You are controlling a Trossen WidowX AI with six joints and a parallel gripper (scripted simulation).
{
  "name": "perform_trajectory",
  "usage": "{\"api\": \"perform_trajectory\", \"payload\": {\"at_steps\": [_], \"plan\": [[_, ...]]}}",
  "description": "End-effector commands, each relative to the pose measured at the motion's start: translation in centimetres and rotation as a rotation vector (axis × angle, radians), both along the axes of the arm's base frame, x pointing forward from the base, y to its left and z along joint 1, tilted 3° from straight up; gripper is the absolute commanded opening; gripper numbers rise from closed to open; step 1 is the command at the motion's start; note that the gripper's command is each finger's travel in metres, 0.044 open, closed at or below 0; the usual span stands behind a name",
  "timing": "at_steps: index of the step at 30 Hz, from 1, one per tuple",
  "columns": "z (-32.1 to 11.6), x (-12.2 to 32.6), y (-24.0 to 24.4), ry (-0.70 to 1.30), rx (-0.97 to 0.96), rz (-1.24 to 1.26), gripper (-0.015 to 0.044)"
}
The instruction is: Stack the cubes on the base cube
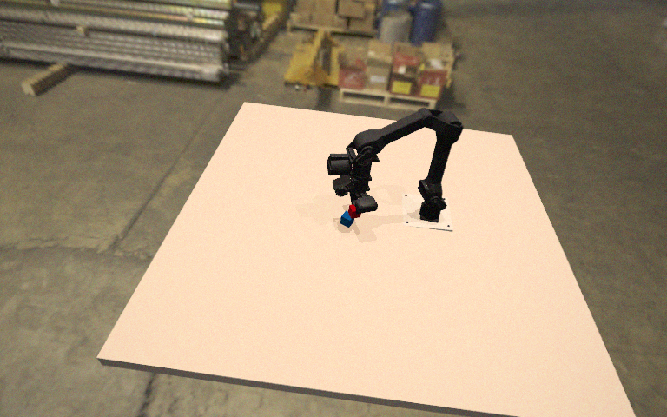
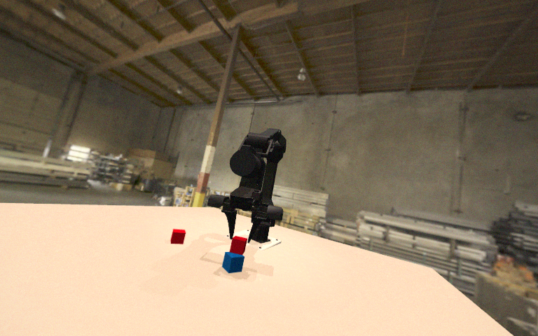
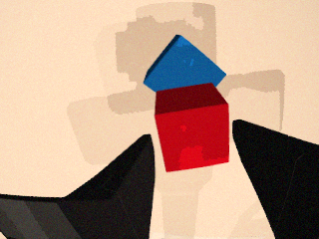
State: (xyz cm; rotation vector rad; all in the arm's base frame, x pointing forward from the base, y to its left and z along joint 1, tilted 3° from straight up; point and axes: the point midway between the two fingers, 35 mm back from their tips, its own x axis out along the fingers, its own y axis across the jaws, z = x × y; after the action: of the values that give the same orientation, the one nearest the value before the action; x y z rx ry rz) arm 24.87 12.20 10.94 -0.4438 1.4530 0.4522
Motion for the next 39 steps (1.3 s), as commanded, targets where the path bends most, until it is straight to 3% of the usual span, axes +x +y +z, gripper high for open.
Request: {"api": "perform_trajectory", "payload": {"at_steps": [1, 32, 34, 39], "plan": [[0.8, 0.1, 0.1, -0.010, 0.005, 0.000, 0.0205], [2.7, 0.0, 0.0, -0.010, 0.005, 0.000, 0.0205], [2.5, 0.2, -0.4, -0.003, 0.000, 0.014, 0.0258], [3.3, 1.9, -3.6, -0.007, -0.010, 0.114, 0.0265]]}}
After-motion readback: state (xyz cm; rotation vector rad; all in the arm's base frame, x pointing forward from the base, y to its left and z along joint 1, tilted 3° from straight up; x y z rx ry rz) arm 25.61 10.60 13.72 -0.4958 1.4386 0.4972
